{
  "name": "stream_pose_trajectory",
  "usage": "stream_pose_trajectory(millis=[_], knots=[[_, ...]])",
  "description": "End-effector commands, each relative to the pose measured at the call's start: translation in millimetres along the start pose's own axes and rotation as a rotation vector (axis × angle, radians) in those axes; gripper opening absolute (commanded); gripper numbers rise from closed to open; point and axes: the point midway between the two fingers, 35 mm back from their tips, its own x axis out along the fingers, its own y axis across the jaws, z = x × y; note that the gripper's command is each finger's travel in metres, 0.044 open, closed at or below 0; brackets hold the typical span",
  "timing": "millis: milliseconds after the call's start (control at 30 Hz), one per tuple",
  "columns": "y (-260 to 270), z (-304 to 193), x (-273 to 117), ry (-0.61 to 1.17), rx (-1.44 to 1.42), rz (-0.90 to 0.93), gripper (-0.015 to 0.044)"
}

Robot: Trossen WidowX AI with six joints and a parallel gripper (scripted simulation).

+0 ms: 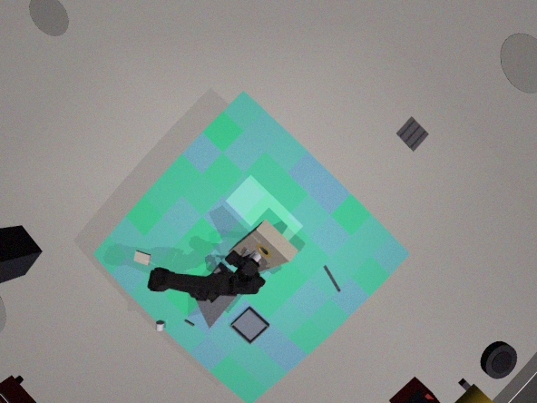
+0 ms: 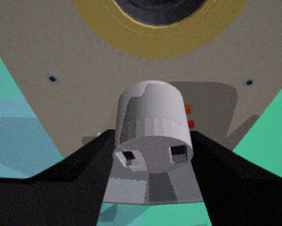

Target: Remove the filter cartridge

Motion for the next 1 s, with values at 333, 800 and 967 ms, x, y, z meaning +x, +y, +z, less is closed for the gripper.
stream_pose_trajectory(millis=[333,800,967], knots=[[-4,10,-63,-0.002,-0.002,-0.004,0.0],[-36,12,-88,-0.003,-0.003,-0.001,0.0],[-63,11,-84,-0.004,-0.004,-0.002,0.0]])
